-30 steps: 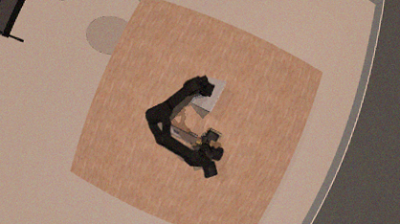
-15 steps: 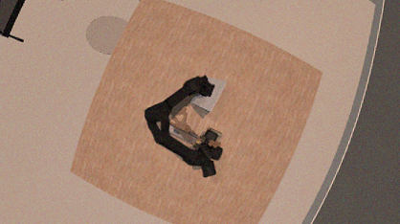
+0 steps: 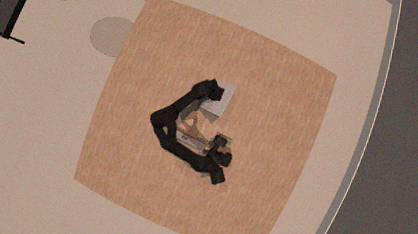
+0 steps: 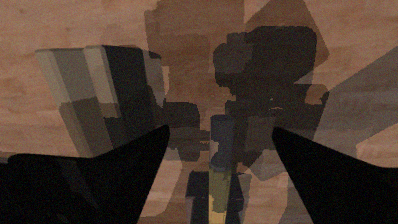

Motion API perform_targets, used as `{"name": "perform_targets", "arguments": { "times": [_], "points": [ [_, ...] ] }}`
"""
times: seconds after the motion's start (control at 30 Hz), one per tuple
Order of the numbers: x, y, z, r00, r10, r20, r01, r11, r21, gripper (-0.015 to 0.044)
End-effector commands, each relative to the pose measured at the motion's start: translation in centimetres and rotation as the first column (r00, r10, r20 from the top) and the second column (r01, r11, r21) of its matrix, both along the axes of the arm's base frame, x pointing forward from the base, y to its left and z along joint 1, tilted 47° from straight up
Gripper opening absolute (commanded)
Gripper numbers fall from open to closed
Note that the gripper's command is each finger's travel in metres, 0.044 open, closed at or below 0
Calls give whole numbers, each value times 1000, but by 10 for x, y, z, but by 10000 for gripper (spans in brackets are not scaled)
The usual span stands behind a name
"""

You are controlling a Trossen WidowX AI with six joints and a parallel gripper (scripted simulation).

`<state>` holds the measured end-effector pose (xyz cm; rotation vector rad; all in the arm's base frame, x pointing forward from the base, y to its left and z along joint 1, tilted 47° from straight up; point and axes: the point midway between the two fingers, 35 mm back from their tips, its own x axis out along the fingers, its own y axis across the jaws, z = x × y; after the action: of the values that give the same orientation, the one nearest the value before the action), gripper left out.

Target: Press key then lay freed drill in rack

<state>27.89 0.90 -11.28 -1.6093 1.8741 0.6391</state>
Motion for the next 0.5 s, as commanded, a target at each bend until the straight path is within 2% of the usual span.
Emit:
{"name": "perform_targets", "arguments": {
  "times": [0.0, 0.4, 0.47],
  "points": [
    [0, 0, 0, 1000, 0, 0, 0, 1000, 0, 335],
    [0, 0, 0, 1000, 0, 0, 0, 1000, 0, 20],
    [0, 0, 0, 1000, 0, 0, 0, 1000, 0, 7]
  ]
}}
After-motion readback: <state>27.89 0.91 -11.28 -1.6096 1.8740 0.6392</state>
